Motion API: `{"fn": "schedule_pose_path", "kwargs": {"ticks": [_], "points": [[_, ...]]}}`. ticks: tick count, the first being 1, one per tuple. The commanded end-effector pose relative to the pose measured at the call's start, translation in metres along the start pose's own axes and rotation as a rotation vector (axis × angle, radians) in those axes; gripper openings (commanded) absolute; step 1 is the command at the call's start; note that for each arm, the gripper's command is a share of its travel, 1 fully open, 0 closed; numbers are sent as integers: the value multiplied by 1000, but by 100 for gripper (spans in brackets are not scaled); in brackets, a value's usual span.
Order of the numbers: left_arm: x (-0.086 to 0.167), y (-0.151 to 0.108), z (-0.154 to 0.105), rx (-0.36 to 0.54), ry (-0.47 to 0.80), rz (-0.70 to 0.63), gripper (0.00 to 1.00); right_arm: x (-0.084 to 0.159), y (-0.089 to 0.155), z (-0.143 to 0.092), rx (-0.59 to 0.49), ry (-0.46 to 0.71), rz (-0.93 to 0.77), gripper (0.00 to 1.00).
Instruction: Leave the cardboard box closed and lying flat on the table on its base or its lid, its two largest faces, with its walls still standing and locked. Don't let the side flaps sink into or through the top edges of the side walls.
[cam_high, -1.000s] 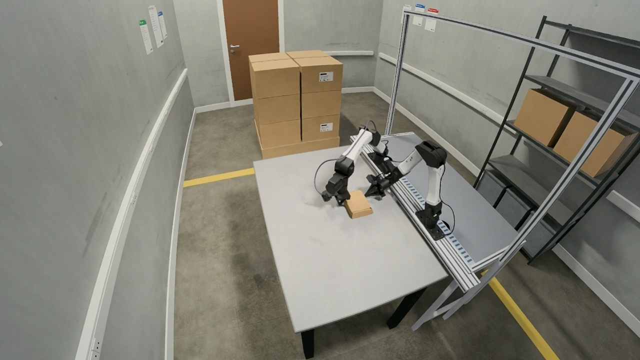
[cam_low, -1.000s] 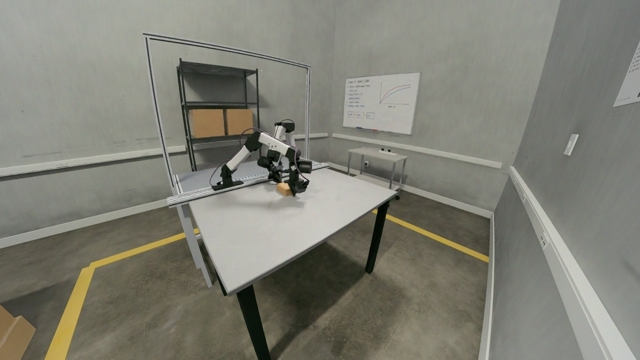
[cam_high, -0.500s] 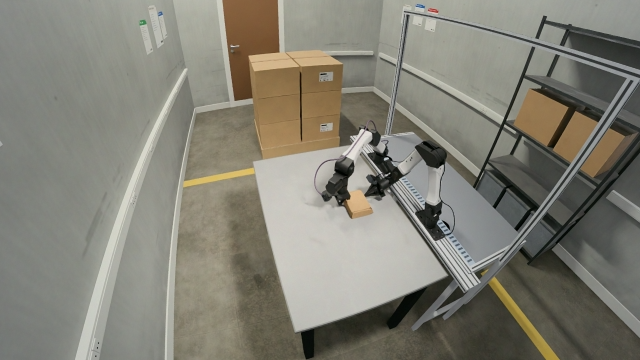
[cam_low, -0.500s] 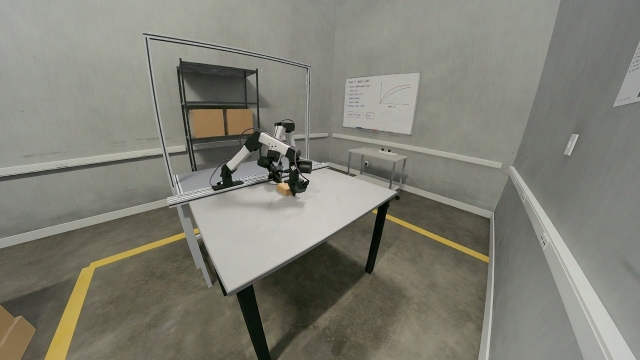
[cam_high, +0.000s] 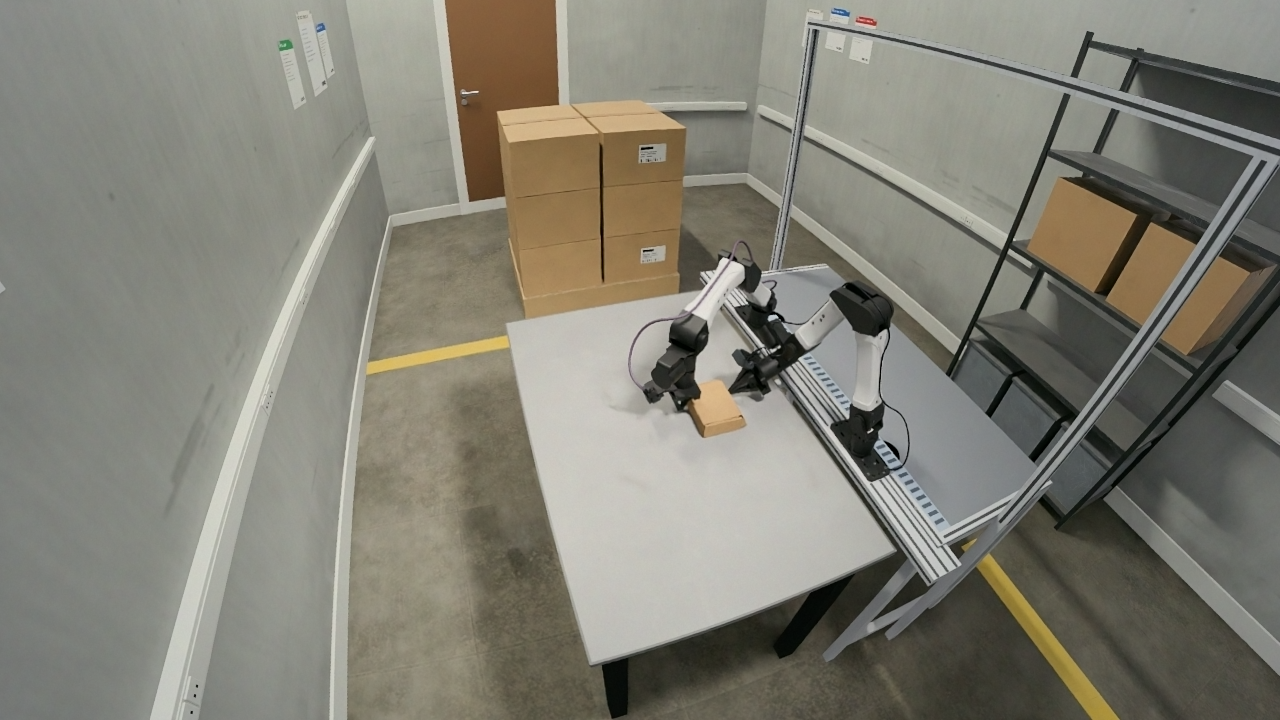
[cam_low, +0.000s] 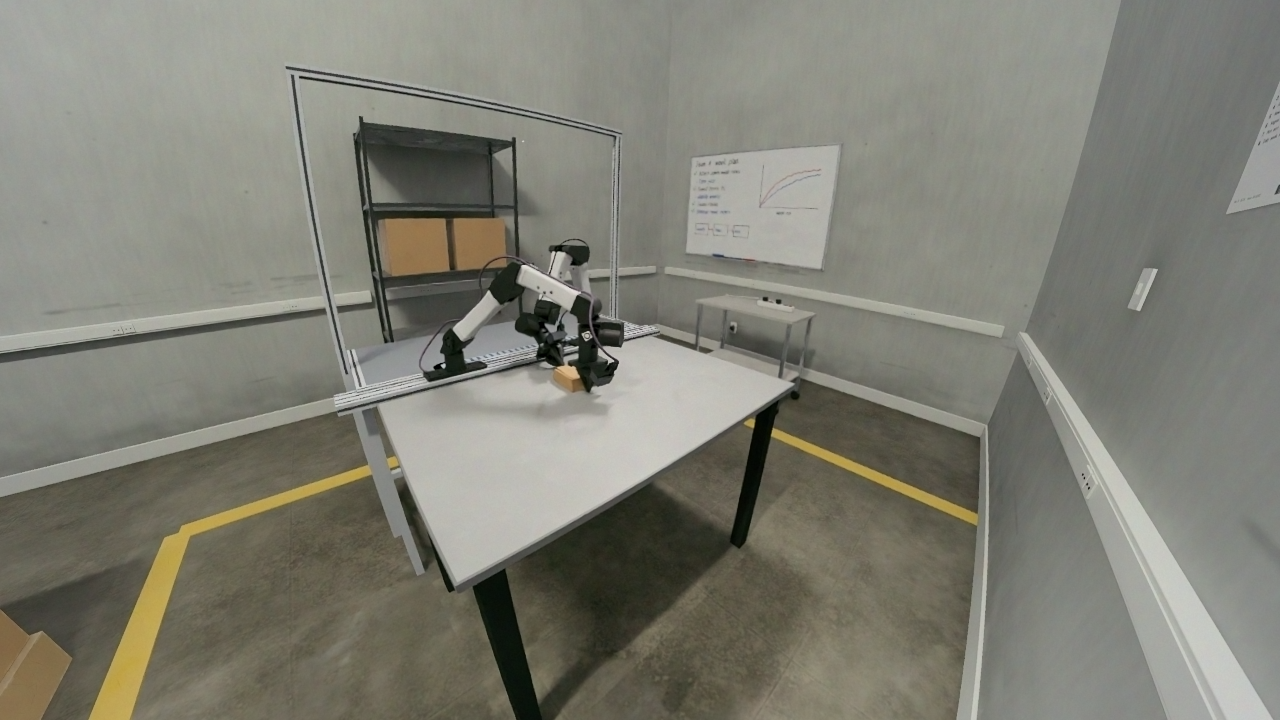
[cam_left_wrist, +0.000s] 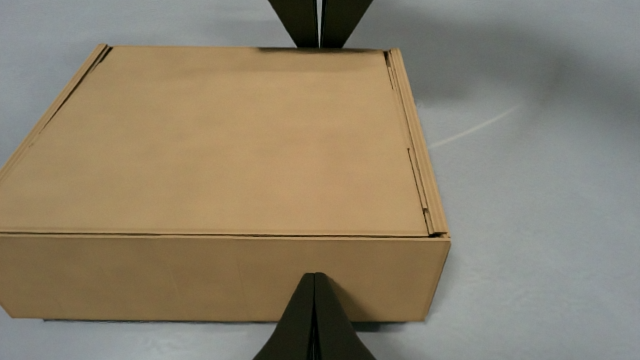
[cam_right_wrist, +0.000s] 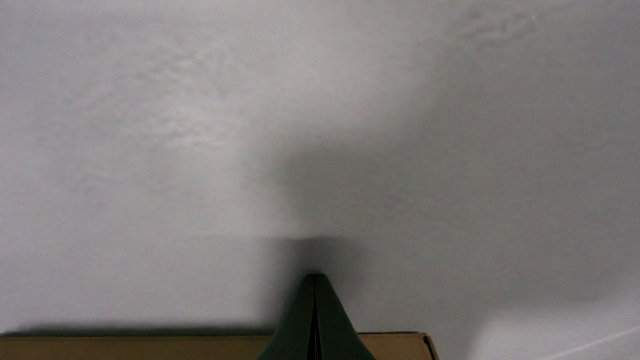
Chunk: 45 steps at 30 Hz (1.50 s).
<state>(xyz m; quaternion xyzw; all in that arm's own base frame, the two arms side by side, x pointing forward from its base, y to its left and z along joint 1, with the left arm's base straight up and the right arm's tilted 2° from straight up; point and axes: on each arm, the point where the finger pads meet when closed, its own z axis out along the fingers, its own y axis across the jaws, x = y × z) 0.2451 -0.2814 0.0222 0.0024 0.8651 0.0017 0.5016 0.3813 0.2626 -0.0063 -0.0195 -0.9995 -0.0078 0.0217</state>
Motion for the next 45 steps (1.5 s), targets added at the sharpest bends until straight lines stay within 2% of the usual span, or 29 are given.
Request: {"fn": "schedule_pose_path", "kwargs": {"ticks": [1,2,3,11,12,13,18,19,20,28,29,30,36,37,38,45], "points": [[-3,-3,0,10,-3,-7,1,-8,2,-23,-40,-54,14,1],[9,4,6,-5,14,21,1,-8,2,-23,-40,-54,14,1],[-3,-3,0,10,-3,-7,1,-8,2,-23,-40,-54,14,1],[-2,-3,0,10,-3,-7,1,-8,2,-23,-40,-54,14,1],[8,3,6,-5,13,17,1,-8,2,-23,-40,-54,14,1],[-2,-3,0,10,-3,-7,1,-8,2,-23,-40,-54,14,1],[-2,-3,1,10,-3,-7,1,-8,2,-23,-39,-53,14,1],[9,3,6,-5,13,20,1,-8,2,-23,-39,-53,14,1],[-2,-3,1,10,-3,-7,1,-8,2,-23,-39,-53,14,1],[-2,-3,1,10,-3,-7,1,-8,2,-23,-39,-53,14,1],[9,3,7,-6,13,18,1,-8,2,-23,-39,-53,14,1],[-2,-3,1,10,-3,-7,1,-8,2,-23,-39,-53,14,1],[-2,-3,1,10,-3,-7,1,-8,2,-23,-39,-52,14,1],[10,4,7,-6,14,21,1,-8,2,-23,-39,-52,14,1],[-2,-3,2,10,-3,-7,1,-8,2,-23,-39,-52,14,1],[-2,-3,2,10,-3,-7,1,-8,2,-23,-38,-52,14,1]]}}
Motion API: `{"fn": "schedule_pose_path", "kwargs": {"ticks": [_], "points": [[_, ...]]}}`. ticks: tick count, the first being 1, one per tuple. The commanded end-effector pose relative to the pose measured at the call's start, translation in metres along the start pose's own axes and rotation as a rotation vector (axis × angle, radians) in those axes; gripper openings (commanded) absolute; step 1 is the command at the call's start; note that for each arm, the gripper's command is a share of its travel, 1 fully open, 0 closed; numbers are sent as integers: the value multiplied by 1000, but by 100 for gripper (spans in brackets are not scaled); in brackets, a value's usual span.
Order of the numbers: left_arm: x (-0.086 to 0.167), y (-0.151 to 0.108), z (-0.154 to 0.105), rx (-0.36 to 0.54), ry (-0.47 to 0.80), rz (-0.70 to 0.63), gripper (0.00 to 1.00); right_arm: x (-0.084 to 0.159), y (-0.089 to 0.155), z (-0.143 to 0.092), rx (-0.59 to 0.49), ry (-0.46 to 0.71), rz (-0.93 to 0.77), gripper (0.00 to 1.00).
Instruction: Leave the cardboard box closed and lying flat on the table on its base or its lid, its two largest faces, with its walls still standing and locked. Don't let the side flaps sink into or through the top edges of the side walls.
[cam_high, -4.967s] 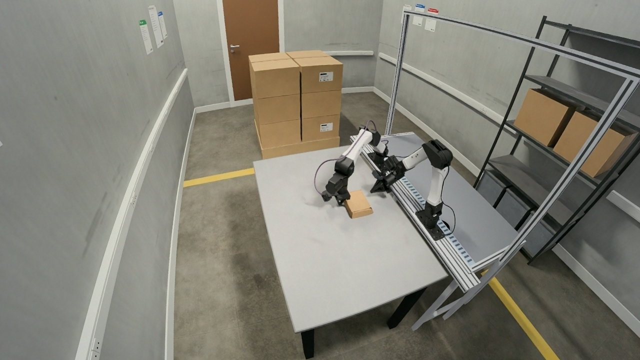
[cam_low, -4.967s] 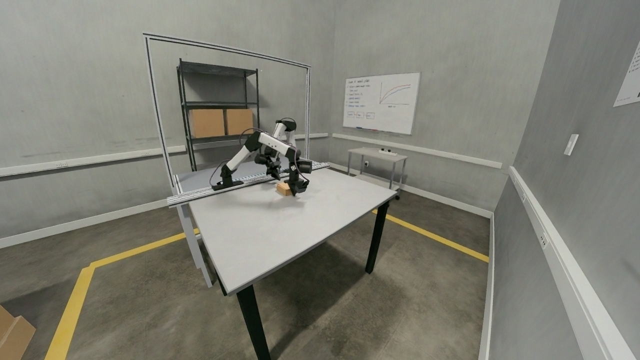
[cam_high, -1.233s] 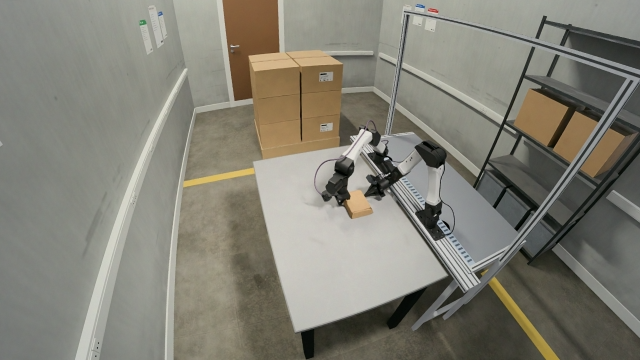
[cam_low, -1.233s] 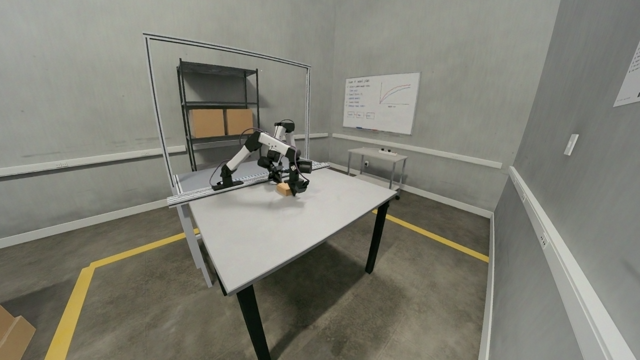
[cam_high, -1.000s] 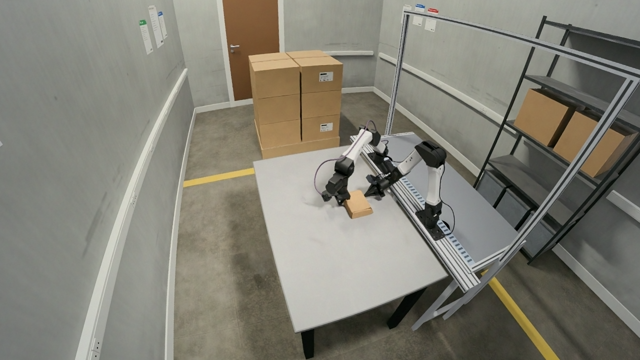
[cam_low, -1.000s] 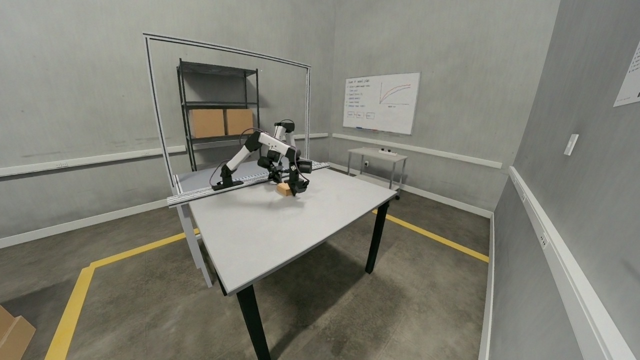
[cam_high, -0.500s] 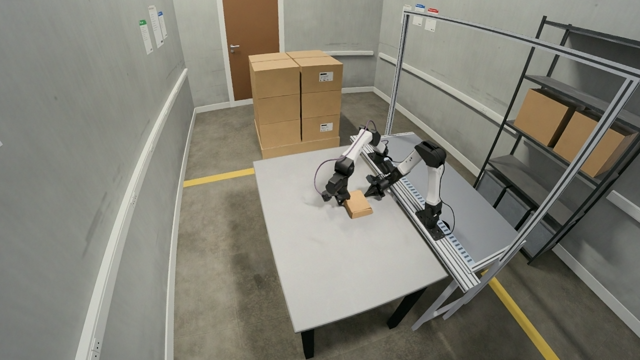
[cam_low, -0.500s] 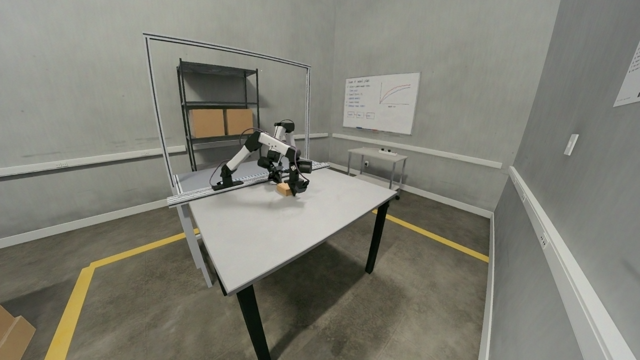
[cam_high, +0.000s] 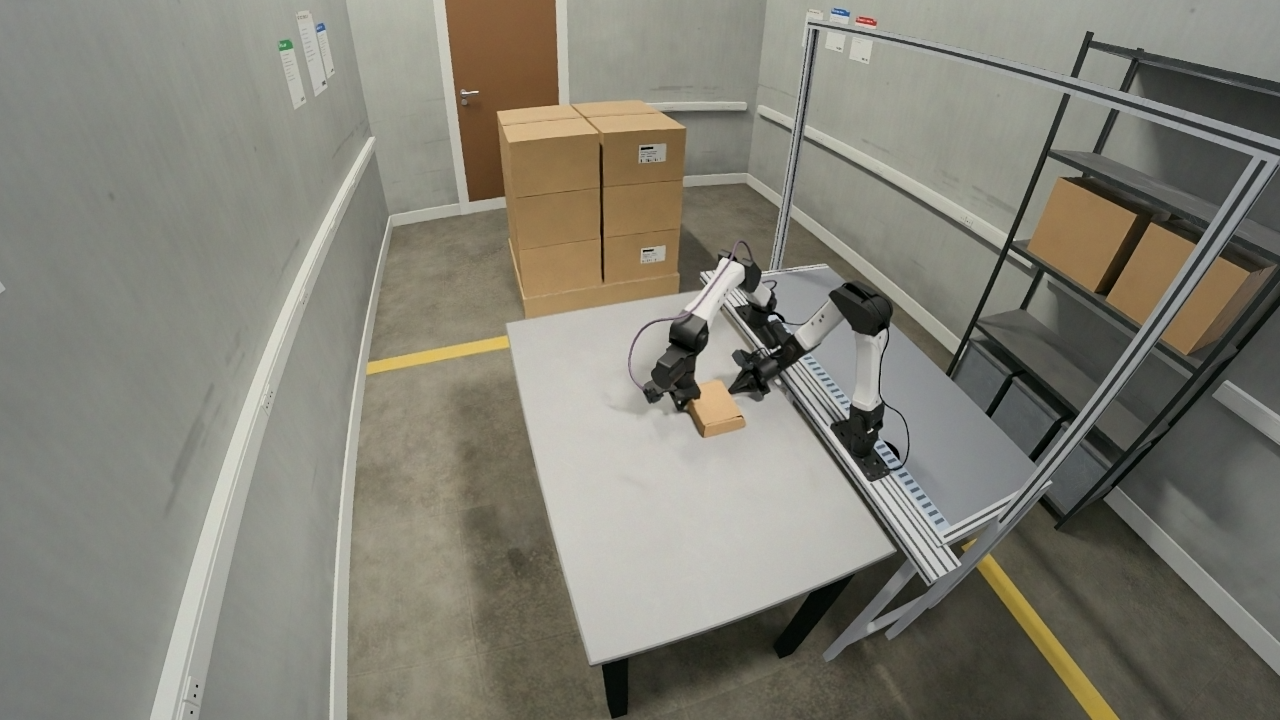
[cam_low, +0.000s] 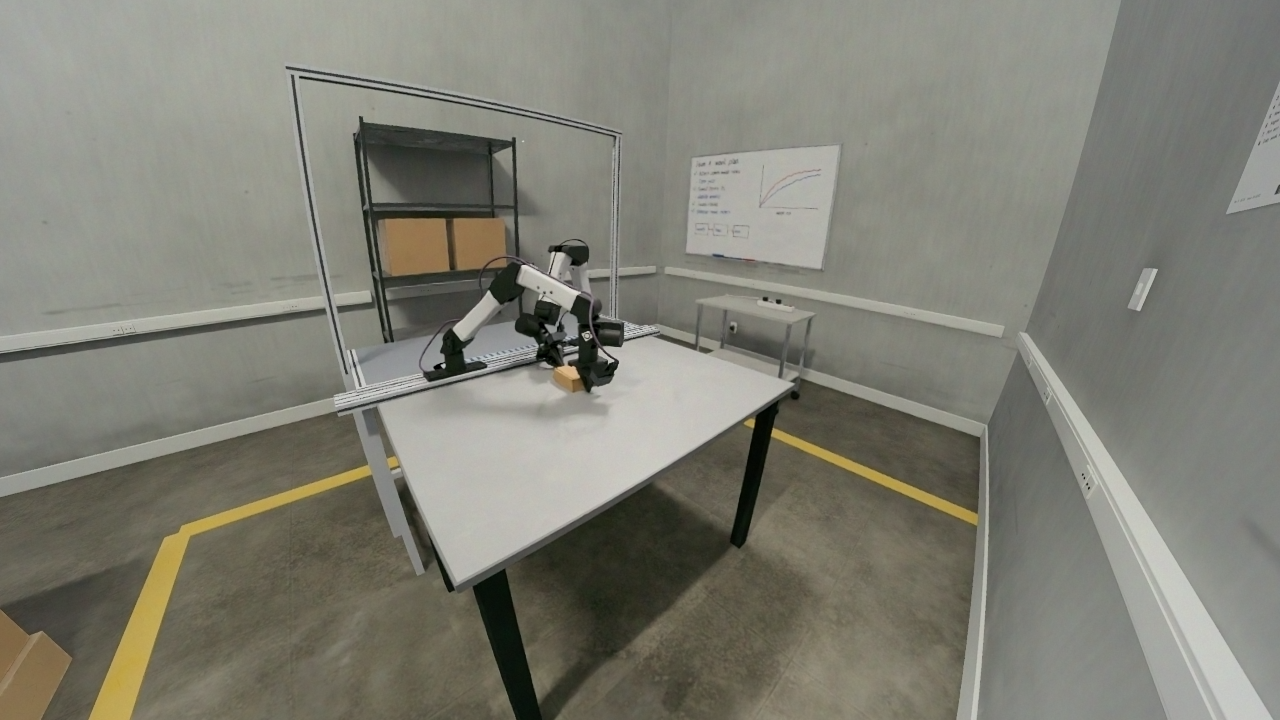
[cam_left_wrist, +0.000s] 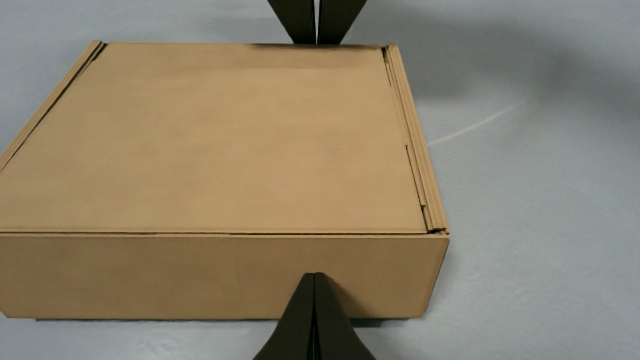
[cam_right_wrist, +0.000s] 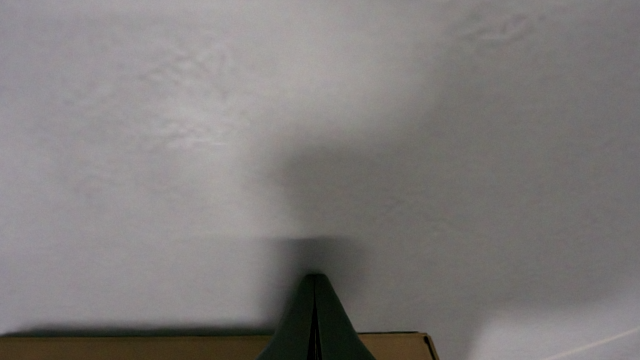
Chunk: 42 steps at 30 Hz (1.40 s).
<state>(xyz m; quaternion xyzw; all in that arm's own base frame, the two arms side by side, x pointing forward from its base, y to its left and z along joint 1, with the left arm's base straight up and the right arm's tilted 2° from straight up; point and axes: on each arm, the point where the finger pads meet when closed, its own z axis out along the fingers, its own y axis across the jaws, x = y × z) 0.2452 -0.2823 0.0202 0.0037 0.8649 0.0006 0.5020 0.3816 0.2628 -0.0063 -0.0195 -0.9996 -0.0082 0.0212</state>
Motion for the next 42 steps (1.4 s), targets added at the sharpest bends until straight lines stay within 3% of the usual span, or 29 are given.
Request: {"fn": "schedule_pose_path", "kwargs": {"ticks": [1,3,4,10,11,12,20,21,22,38,39,42], "points": [[-3,-2,1,7,-2,-8,1,-8,1,-23,-38,-50,14,1],[7,4,7,-9,14,16,1,-8,1,-23,-38,-50,14,1],[-3,-2,1,7,-2,-8,1,-8,1,-23,-37,-50,14,1],[-3,-2,1,7,-2,-8,1,-7,1,-23,-37,-49,14,1],[8,5,8,-10,14,18,1,-7,1,-23,-37,-49,14,1],[-3,-2,1,7,-2,-8,1,-7,1,-23,-37,-49,14,1],[-3,-2,2,7,-2,-8,1,-7,1,-23,-37,-49,14,1],[8,4,8,-9,14,17,1,-7,1,-23,-37,-49,14,1],[-3,-2,2,7,-2,-8,1,-7,1,-23,-37,-49,14,1],[-2,-2,2,7,-2,-8,1,-8,2,-25,-39,-52,14,1],[8,4,9,-9,14,16,1,-8,2,-25,-39,-52,14,1],[-2,-2,3,7,-2,-8,1,-8,2,-25,-38,-52,14,1]]}}
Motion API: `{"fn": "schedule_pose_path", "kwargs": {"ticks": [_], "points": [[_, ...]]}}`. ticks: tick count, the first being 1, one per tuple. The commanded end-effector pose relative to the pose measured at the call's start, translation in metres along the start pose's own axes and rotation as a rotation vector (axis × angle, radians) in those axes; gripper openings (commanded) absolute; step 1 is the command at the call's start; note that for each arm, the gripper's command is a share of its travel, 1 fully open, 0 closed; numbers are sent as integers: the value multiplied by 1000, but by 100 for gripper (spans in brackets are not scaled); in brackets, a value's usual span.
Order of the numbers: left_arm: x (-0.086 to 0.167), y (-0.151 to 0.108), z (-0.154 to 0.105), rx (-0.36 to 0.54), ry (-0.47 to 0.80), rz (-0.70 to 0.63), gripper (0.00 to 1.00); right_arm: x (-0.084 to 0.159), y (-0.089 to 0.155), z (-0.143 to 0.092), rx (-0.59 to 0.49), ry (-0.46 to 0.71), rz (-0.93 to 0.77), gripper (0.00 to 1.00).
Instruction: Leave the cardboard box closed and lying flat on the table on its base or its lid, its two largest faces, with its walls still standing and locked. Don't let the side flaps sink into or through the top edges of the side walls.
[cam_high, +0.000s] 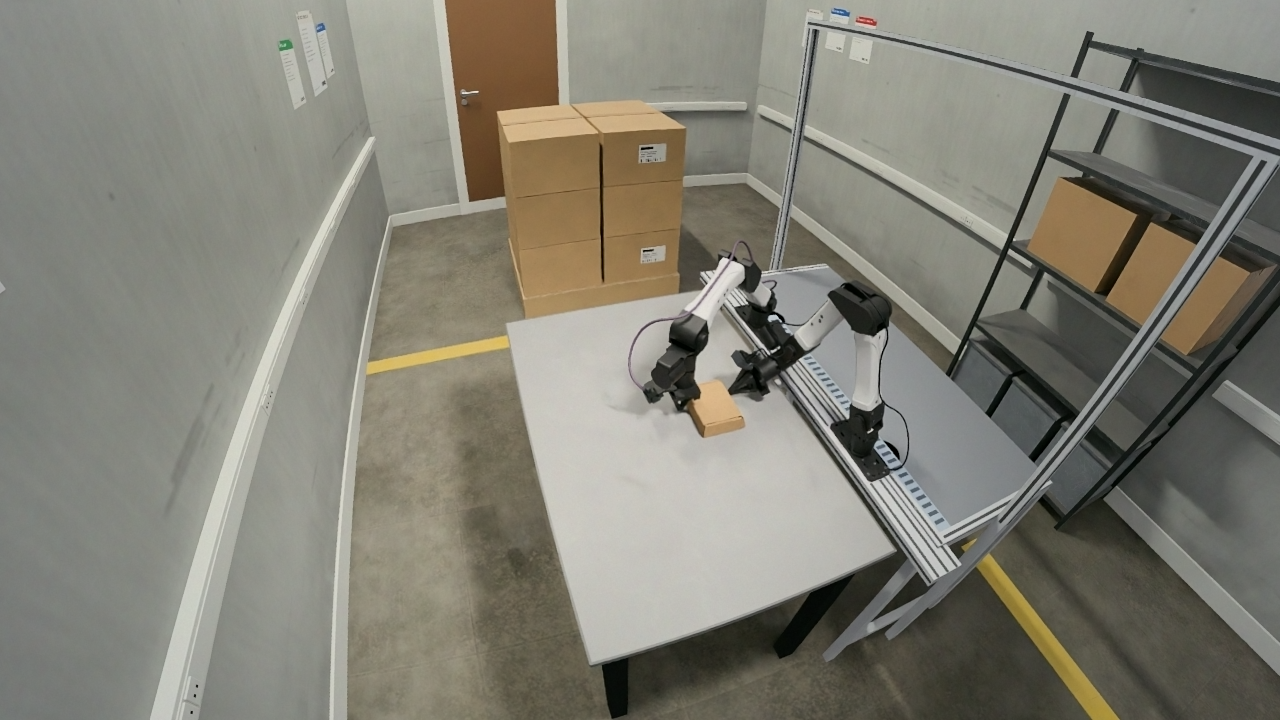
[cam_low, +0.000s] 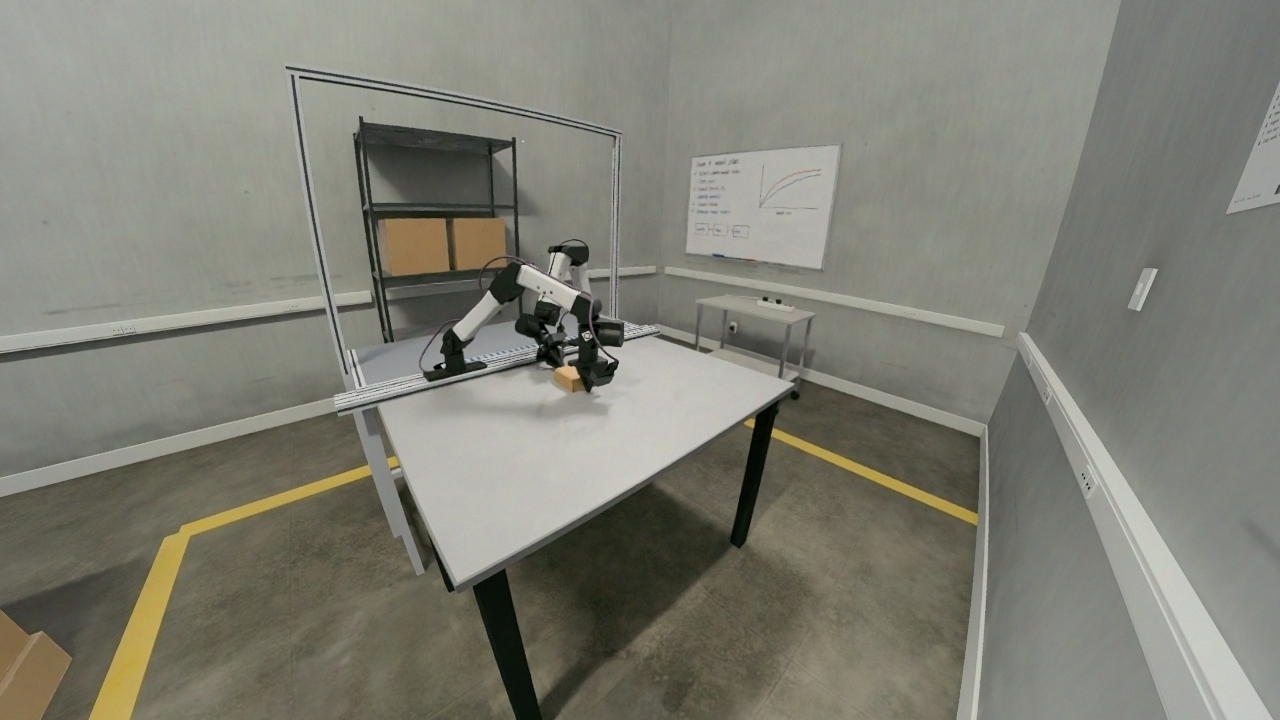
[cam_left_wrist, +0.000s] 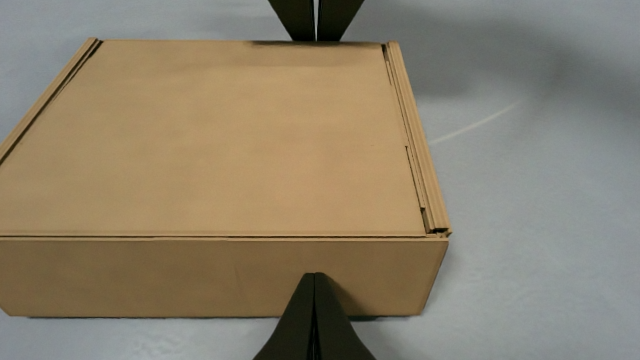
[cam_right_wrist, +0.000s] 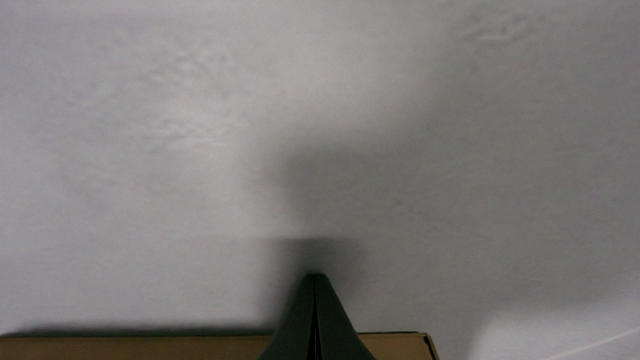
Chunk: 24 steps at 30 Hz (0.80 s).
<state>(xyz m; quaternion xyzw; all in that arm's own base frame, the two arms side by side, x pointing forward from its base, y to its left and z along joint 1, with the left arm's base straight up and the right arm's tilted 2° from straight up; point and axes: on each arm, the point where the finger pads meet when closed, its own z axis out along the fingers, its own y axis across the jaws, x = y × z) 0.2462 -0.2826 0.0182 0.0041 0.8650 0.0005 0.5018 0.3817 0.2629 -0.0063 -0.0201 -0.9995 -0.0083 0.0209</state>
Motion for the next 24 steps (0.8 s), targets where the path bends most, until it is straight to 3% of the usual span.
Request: {"fn": "schedule_pose_path", "kwargs": {"ticks": [1,15,16,17,24], "points": [[-3,-2,1,6,-3,-9,1,-8,2,-25,-38,-51,13,1],[-3,-2,1,6,-3,-9,1,-8,2,-25,-38,-51,13,1],[7,4,8,-10,13,15,1,-8,2,-25,-38,-51,13,1],[-3,-2,2,6,-3,-9,1,-8,2,-25,-38,-51,13,1],[-3,-2,2,6,-3,-9,1,-8,2,-25,-38,-51,13,1]]}}
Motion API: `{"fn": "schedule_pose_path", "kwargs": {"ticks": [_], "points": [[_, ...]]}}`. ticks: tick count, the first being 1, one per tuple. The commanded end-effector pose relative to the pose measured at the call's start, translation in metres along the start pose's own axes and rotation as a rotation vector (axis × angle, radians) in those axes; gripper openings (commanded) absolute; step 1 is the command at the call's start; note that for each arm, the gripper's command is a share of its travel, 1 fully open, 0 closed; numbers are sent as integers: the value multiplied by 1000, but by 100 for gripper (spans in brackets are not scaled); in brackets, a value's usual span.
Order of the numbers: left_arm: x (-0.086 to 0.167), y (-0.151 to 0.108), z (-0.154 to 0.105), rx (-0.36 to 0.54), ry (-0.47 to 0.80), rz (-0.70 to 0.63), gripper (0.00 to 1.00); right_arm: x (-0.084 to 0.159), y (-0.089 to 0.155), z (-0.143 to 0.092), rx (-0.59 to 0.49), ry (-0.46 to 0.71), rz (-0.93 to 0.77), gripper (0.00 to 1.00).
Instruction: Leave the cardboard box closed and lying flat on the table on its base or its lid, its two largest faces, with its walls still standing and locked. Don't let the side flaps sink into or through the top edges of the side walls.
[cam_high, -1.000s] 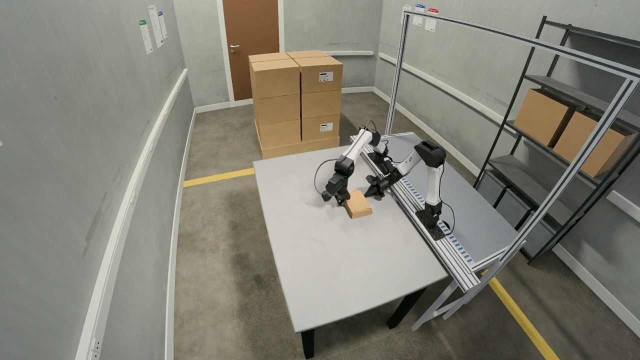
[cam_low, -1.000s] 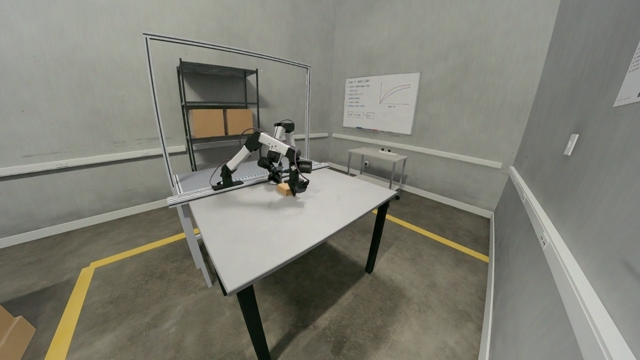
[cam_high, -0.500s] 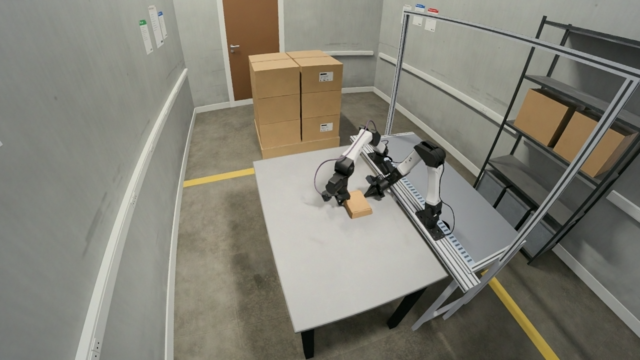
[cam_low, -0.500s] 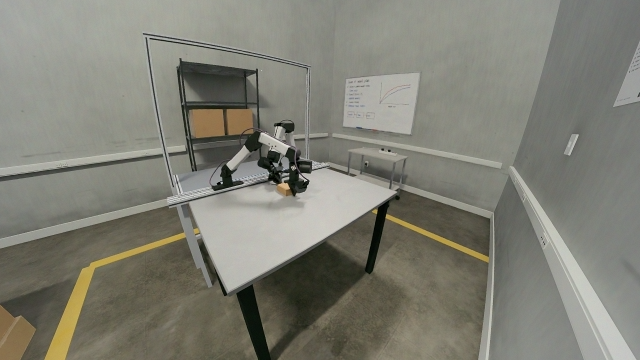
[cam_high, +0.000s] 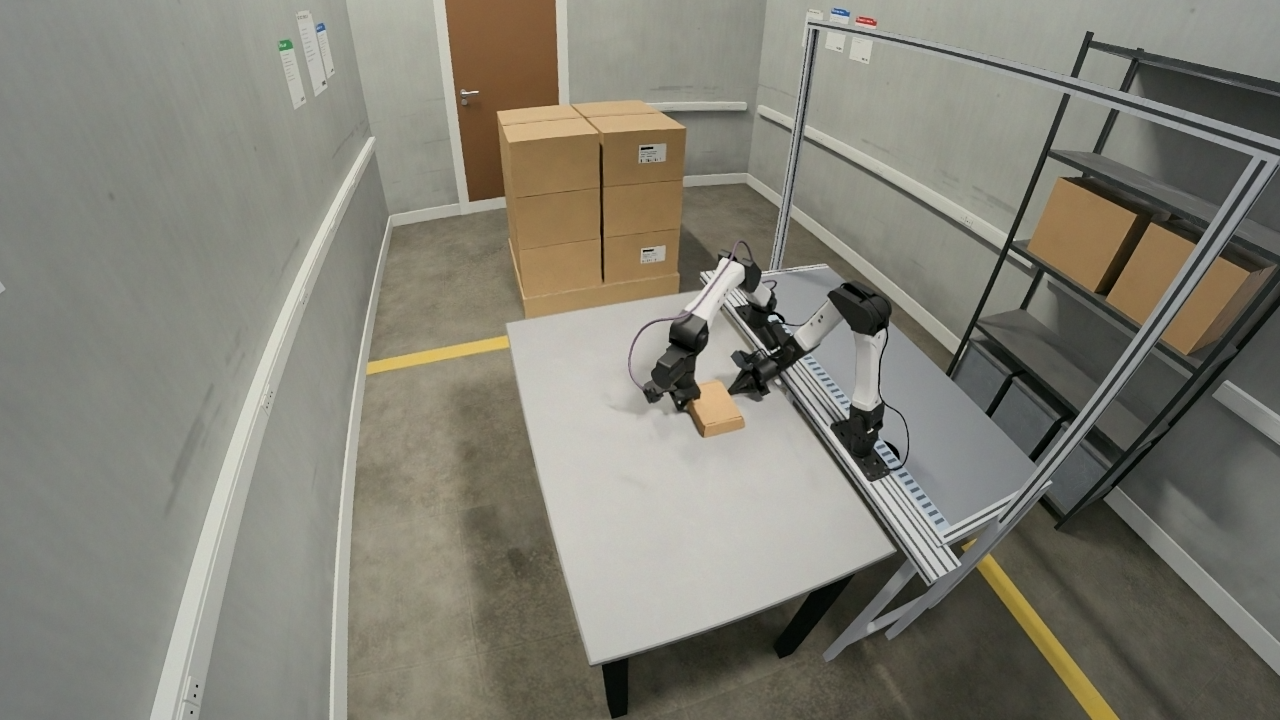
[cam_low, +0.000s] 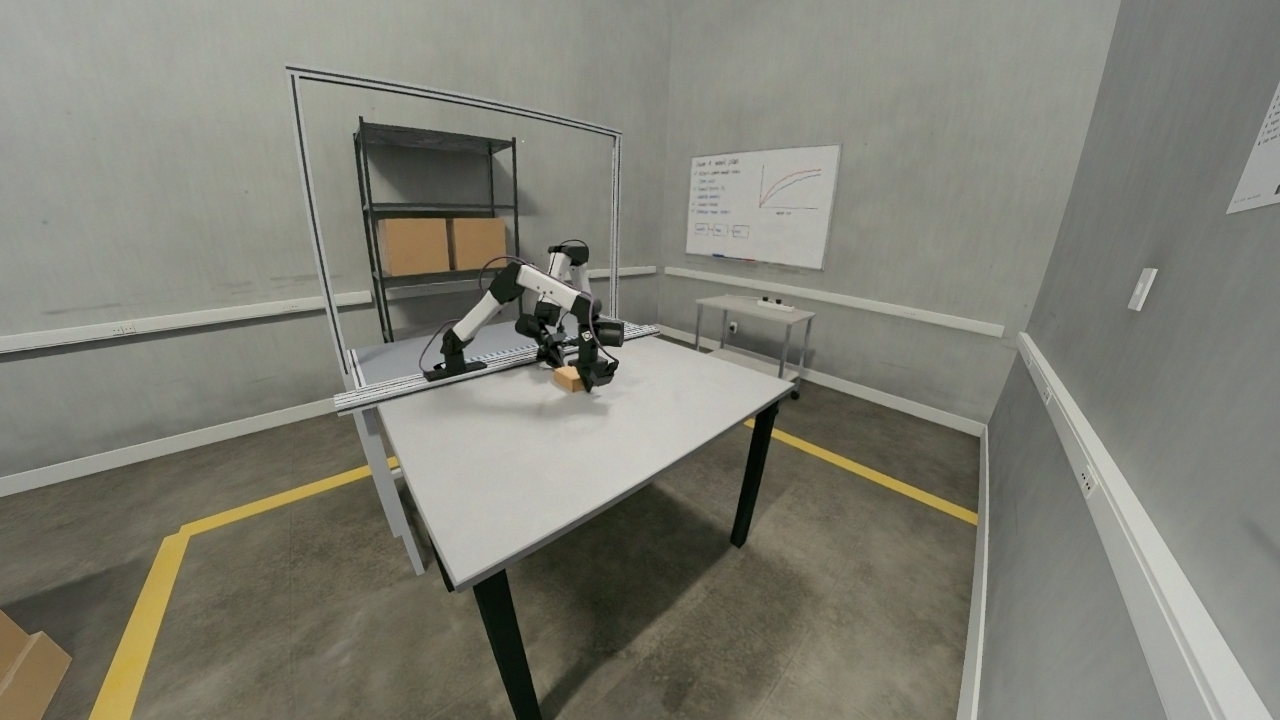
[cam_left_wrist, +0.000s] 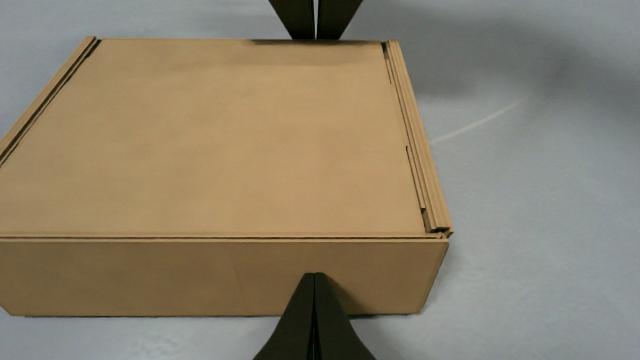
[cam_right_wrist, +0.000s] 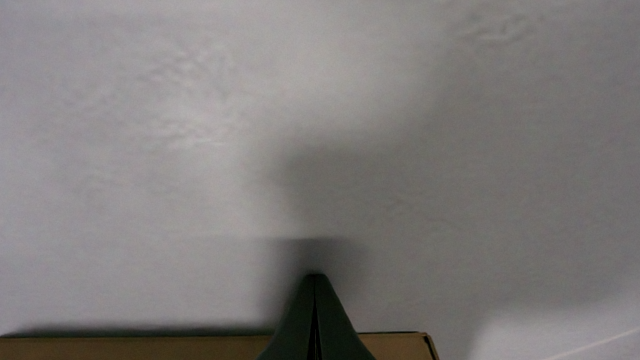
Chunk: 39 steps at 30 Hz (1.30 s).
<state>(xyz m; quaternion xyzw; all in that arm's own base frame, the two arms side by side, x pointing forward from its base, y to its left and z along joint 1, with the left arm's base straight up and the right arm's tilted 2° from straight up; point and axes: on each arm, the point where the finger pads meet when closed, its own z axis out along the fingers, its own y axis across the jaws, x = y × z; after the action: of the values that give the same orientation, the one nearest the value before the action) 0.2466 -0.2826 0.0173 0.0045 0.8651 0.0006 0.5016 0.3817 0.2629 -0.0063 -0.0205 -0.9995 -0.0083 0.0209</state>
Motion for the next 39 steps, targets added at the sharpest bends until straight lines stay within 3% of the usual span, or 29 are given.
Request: {"fn": "schedule_pose_path", "kwargs": {"ticks": [1,2,8,9,10,18,19,20,27,28,29,36,37,39], "points": [[7,5,7,-11,13,16,1,-8,2,-25,-38,-51,12,1],[-4,-2,1,6,-3,-10,1,-8,2,-25,-38,-51,12,1],[-3,-2,2,6,-3,-10,1,-8,2,-25,-38,-51,12,1],[7,5,8,-10,13,15,1,-8,2,-25,-38,-51,12,1],[-3,-2,2,6,-3,-10,1,-8,2,-25,-38,-51,12,1],[-3,-2,2,6,-3,-10,1,-8,2,-25,-38,-51,12,1],[7,5,8,-11,14,16,1,-8,2,-25,-38,-51,12,1],[-3,-2,2,6,-3,-10,1,-8,2,-25,-38,-51,12,1],[-3,-2,2,6,-3,-10,1,-8,1,-25,-37,-50,12,1],[7,4,9,-10,13,14,1,-8,1,-25,-37,-50,12,1],[-3,-2,3,6,-3,-10,1,-8,1,-25,-37,-50,12,1],[-3,-2,3,6,-3,-10,1,-7,1,-25,-37,-49,12,1],[8,5,9,-10,13,15,1,-7,1,-25,-37,-49,12,1],[-3,-2,3,6,-3,-10,1,-7,1,-25,-37,-49,12,1]]}}
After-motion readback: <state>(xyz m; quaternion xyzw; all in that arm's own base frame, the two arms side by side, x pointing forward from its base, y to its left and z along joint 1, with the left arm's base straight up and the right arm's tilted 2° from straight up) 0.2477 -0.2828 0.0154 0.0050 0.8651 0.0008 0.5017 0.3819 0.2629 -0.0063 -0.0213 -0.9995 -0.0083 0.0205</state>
